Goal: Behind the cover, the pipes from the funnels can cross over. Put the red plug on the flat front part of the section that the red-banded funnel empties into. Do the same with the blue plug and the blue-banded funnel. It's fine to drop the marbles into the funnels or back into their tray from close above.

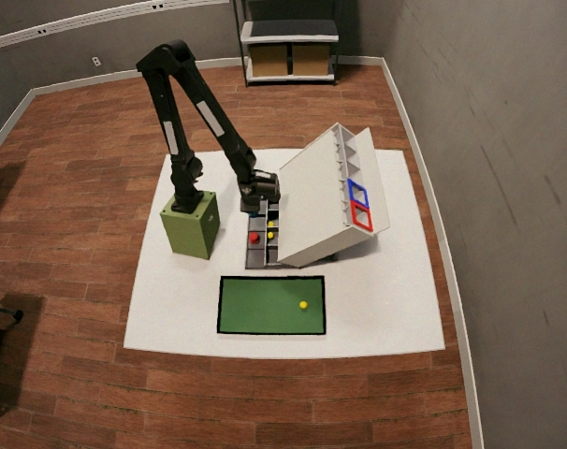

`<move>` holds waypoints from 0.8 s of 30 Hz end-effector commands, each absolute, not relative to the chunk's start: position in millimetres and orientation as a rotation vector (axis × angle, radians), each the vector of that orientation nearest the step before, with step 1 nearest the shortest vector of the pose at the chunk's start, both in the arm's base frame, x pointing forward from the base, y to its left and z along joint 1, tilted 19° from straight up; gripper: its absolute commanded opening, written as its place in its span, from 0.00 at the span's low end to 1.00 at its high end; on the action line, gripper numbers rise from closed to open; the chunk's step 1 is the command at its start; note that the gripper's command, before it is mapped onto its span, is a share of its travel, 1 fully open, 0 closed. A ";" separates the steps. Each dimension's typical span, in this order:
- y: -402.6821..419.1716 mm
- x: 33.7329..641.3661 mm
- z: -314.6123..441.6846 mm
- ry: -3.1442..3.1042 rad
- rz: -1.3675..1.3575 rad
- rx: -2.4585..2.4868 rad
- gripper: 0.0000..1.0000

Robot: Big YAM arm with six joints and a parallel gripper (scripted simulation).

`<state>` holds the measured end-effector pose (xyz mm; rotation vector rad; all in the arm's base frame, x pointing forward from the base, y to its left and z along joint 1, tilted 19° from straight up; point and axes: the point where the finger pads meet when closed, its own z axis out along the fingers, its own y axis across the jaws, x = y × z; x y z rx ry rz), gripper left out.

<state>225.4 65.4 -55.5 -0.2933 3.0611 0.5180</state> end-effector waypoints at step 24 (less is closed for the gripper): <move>82.2 227.5 -100.8 3.062 0.520 -0.289 0.00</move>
